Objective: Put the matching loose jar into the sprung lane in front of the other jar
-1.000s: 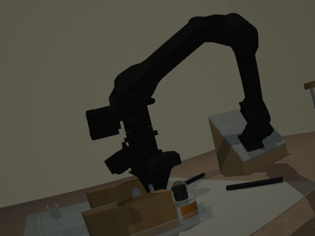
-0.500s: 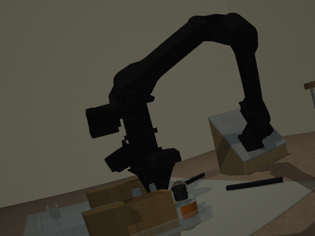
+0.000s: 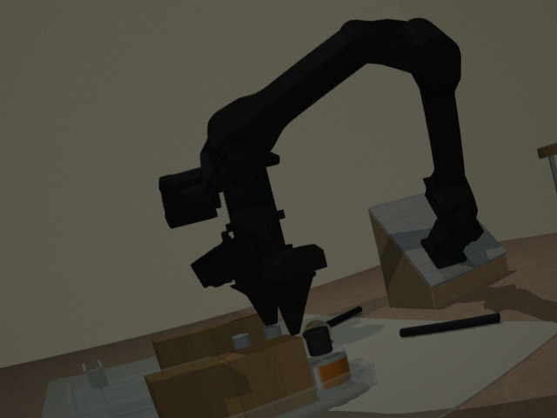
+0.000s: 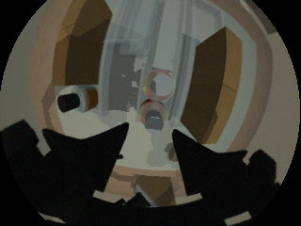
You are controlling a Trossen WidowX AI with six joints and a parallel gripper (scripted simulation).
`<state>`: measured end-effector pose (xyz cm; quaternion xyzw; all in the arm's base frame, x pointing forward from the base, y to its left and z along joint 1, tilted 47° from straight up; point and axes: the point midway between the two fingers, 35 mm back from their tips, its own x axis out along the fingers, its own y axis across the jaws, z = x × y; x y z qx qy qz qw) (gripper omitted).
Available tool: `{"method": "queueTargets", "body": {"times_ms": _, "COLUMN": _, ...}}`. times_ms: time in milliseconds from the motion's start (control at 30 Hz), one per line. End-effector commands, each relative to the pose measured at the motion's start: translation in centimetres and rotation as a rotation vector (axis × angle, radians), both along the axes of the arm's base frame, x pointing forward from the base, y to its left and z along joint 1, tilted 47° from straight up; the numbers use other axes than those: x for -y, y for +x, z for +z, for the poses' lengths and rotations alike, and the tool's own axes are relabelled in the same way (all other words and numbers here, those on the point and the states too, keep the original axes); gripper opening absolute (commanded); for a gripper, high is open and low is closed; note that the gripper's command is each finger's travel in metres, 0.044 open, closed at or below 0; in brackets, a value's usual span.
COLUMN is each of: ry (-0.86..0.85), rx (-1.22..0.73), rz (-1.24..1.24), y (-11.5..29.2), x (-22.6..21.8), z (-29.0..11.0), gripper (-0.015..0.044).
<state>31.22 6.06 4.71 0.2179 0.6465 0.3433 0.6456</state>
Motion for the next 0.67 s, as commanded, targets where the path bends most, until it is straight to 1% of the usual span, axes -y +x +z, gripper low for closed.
{"method": "queueTargets", "body": {"times_ms": 0, "ry": -0.004, "rx": 0.001, "rz": 0.004, "y": -1.4, "x": 0.4, "z": -0.1, "gripper": 0.0297}}
{"method": "queueTargets", "body": {"times_ms": 500, "ry": -0.003, "rx": -0.002, "rz": 0.004, "y": -6.6, "x": 1.1, "z": -0.6, "gripper": 0.0297}}
{"method": "queueTargets", "body": {"times_ms": 633, "ry": -0.005, "rx": -0.002, "rz": 0.004, "y": -5.9, "x": 2.3, "z": 0.5, "gripper": 0.0297}}
